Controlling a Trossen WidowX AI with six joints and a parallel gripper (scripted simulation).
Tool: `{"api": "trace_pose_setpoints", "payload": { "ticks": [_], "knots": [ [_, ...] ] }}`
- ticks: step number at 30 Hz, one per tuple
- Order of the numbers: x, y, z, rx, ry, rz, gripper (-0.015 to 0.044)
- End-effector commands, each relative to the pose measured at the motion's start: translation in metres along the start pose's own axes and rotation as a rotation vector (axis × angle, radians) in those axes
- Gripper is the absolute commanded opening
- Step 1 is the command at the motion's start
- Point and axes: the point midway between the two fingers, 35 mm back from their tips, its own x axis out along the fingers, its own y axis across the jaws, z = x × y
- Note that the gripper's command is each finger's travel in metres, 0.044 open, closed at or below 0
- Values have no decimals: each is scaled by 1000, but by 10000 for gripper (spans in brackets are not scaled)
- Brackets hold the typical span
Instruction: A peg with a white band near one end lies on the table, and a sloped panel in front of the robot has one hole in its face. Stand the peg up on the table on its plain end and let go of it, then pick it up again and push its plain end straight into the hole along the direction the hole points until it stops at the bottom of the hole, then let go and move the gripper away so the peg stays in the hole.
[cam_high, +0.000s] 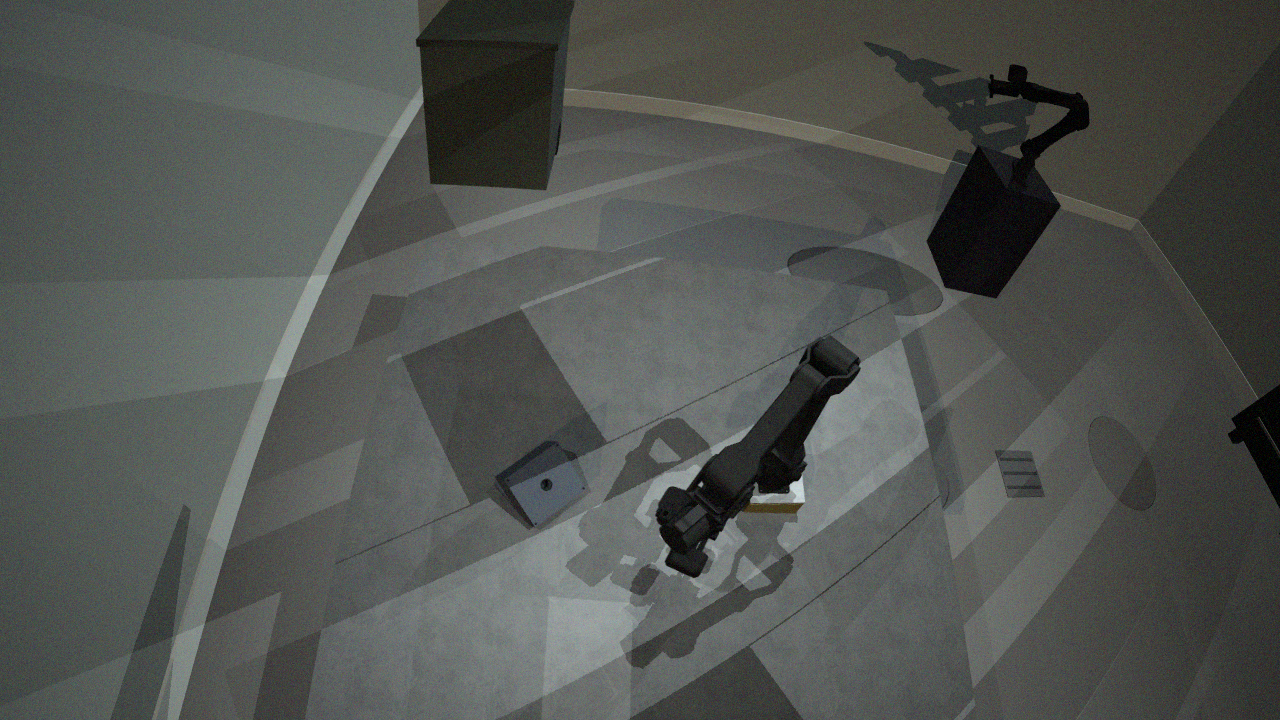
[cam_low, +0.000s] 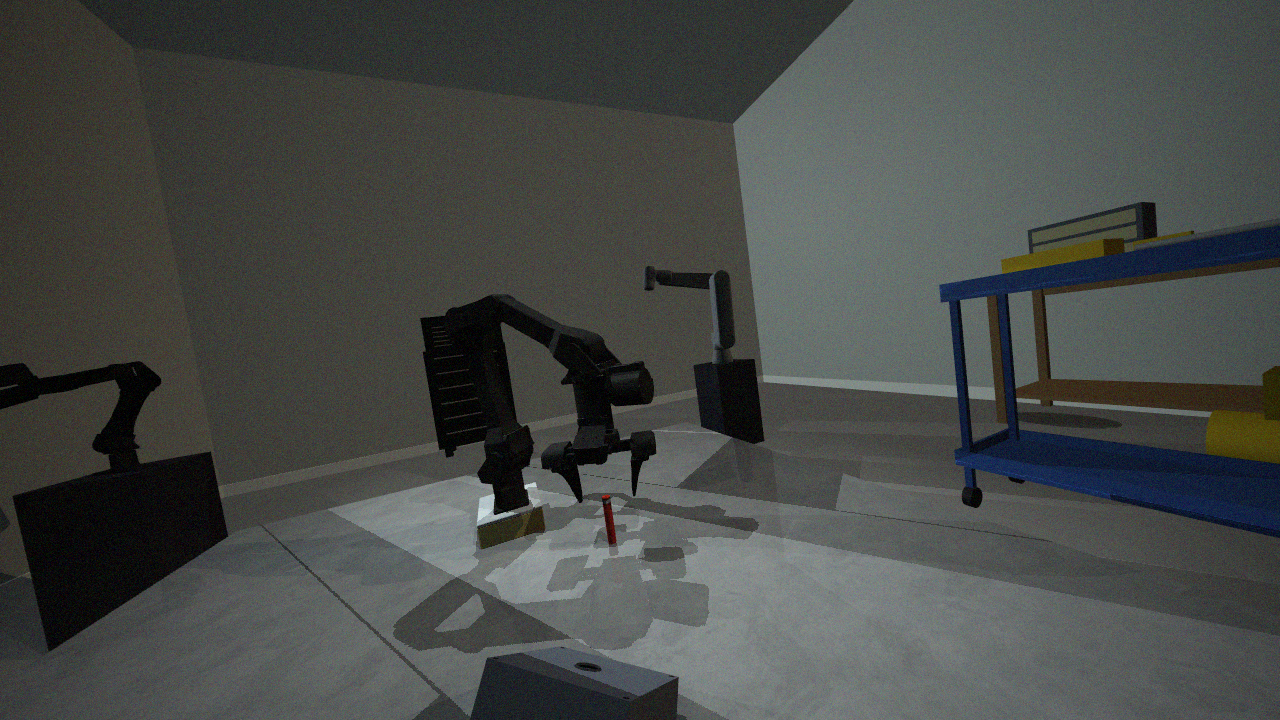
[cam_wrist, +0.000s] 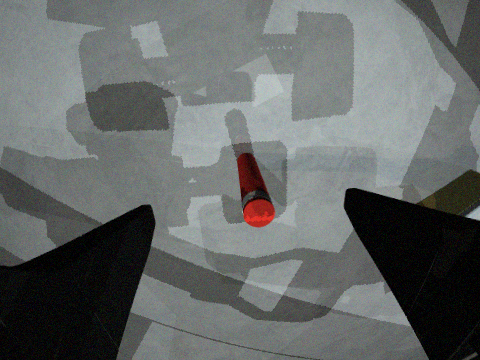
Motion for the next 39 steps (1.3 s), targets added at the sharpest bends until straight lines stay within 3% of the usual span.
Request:
{"api": "trace_pose_setpoints", "payload": {
  "ticks": [1,24,39],
  "knots": [
    [9,-1,-1,-4,10,-9,440],
    [40,-3,-3,-4,10,-10,440],
    [37,-3,-1,0,1,-4,46]
  ]
}}
